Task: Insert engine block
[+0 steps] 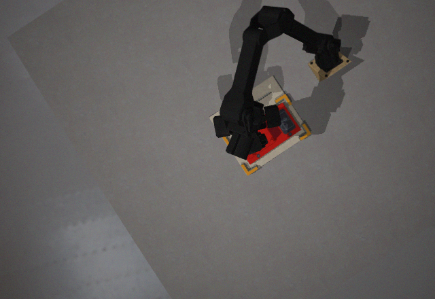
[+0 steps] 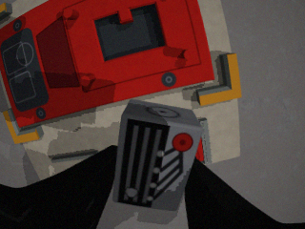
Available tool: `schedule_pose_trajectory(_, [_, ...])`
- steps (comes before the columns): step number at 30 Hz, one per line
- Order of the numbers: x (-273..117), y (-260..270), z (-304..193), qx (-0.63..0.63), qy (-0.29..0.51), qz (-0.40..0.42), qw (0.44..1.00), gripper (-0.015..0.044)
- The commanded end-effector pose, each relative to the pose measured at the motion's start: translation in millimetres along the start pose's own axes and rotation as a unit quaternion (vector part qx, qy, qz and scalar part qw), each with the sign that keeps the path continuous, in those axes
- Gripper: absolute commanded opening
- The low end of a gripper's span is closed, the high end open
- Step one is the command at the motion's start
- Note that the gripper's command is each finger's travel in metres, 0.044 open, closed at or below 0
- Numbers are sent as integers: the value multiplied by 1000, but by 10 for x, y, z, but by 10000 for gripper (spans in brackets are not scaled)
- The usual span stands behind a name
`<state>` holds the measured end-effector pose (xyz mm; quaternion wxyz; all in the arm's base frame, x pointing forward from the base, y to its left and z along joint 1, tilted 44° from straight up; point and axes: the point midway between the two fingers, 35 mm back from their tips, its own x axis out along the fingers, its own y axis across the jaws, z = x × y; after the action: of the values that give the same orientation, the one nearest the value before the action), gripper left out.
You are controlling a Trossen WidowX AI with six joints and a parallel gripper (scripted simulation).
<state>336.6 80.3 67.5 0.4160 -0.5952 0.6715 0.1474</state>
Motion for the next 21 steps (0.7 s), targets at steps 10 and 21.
schedule_pose_trajectory(10, [109, 105, 253, 200, 3, 3, 980, 0])
schedule_pose_trajectory(21, [209, 188, 442, 371, 7, 4, 929, 0])
